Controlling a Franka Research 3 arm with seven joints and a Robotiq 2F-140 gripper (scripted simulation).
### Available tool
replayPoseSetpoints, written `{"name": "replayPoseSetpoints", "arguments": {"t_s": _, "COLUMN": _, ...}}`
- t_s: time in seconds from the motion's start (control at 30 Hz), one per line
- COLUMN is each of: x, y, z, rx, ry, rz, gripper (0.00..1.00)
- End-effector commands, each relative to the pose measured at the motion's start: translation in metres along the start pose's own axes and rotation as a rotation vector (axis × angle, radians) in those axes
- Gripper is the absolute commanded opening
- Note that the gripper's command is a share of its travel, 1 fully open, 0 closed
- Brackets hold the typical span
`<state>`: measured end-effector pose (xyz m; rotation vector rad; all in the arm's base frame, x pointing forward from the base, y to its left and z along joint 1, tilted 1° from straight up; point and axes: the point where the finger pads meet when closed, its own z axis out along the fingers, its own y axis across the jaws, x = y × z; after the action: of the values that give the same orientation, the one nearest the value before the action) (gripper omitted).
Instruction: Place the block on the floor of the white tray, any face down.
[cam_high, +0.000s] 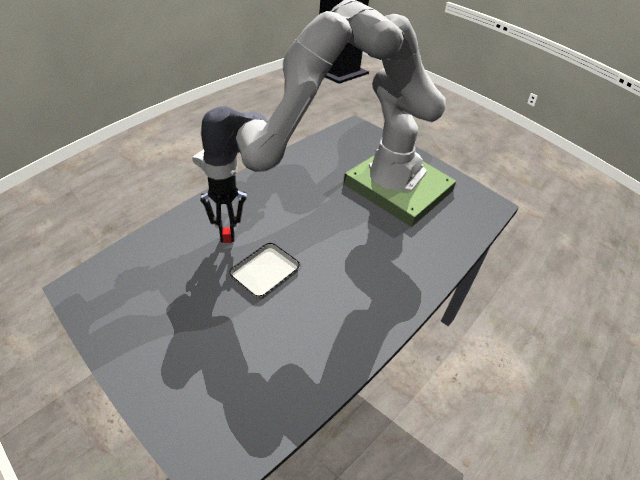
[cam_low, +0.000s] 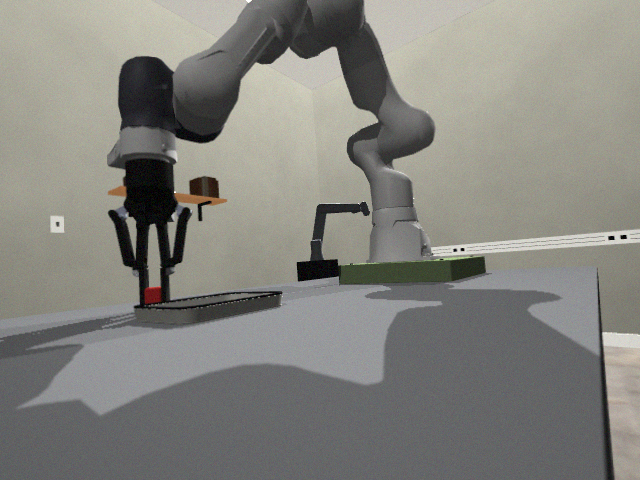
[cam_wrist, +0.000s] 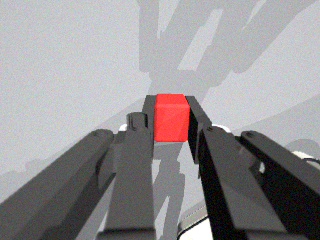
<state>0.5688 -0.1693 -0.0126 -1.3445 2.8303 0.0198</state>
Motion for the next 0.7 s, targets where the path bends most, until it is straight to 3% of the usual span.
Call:
{"name": "replayPoseSetpoints", "arguments": {"t_s": 0.0, "x": 0.000, "y": -0.001, "z": -0.002, "rx": 0.002, "ry": 0.000, "rz": -0.004, "gripper": 0.10}}
{"name": "replayPoseSetpoints", "arguments": {"t_s": 0.67, "x": 0.000, "y": -0.001, "z": -0.050, "rx": 0.002, "ry": 0.000, "rz": -0.004, "gripper": 0.10}}
